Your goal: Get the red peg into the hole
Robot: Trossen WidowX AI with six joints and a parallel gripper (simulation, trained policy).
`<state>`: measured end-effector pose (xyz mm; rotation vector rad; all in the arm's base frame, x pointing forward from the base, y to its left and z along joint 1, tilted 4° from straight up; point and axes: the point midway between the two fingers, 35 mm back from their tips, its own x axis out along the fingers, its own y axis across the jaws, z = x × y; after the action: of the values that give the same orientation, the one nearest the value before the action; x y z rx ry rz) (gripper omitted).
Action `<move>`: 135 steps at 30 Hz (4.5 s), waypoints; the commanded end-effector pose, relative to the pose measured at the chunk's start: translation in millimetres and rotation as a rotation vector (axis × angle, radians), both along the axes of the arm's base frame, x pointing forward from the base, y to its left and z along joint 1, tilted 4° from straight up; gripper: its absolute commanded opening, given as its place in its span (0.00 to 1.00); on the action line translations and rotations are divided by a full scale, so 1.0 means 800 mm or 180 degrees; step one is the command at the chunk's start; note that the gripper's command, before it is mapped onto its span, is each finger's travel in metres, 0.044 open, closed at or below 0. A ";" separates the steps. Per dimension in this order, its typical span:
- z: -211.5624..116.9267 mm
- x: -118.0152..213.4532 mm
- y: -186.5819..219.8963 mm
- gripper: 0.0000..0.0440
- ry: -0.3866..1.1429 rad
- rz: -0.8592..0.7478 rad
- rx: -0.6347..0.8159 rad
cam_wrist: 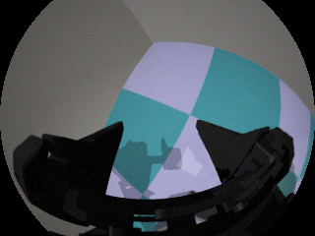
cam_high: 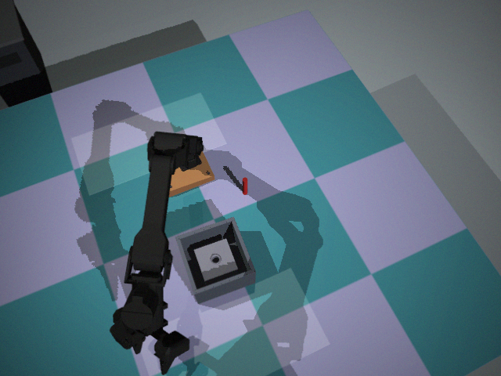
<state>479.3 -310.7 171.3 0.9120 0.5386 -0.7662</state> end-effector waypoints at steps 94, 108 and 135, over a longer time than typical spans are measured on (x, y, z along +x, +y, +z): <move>-0.103 -0.333 0.489 0.00 0.1726 0.0998 0.0705; -0.045 -0.286 0.439 0.00 0.1466 0.0931 0.0413; -0.047 -0.215 0.323 0.00 0.1313 0.0467 0.0338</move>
<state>302.0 -46.6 133.9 0.7962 1.0119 -0.8055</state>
